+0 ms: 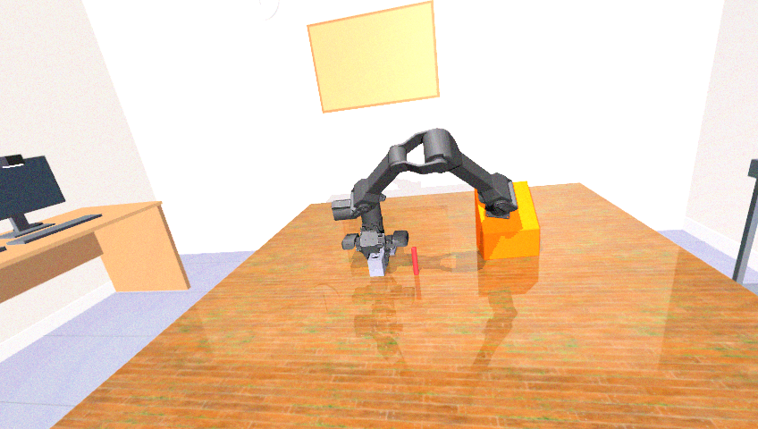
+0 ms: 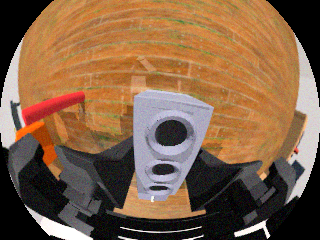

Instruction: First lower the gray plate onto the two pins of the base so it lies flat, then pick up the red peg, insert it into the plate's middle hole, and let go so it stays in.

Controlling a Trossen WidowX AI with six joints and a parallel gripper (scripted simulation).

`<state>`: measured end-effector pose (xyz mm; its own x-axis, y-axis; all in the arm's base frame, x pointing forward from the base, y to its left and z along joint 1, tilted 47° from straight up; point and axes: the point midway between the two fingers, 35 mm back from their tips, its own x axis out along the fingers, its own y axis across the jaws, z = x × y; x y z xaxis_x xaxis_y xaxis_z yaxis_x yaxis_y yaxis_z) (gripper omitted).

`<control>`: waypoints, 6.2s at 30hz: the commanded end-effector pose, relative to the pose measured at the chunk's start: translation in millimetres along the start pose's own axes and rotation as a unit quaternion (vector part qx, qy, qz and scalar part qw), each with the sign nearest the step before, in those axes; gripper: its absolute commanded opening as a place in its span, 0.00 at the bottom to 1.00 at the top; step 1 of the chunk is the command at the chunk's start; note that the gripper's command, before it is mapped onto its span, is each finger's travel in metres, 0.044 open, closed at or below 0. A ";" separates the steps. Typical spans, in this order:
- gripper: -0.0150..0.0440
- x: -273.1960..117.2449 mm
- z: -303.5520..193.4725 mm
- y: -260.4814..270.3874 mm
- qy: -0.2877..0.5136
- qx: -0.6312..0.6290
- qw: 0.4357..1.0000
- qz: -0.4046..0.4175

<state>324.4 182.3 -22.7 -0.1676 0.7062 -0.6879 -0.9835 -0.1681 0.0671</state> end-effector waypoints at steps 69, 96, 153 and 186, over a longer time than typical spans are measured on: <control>0.25 -94.6 -77.0 -13.2 0.005 0.002 1.000 -0.005; 0.25 -52.2 -145.9 -1.7 0.002 0.003 1.000 -0.006; 0.25 -16.5 -146.5 -4.2 0.004 -0.002 1.000 -0.008; 1.00 -131.3 -147.4 -3.3 0.004 0.003 1.000 -0.006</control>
<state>353.0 12.6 -64.2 -0.1758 0.7046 -0.6875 -0.9831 -0.1615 0.0858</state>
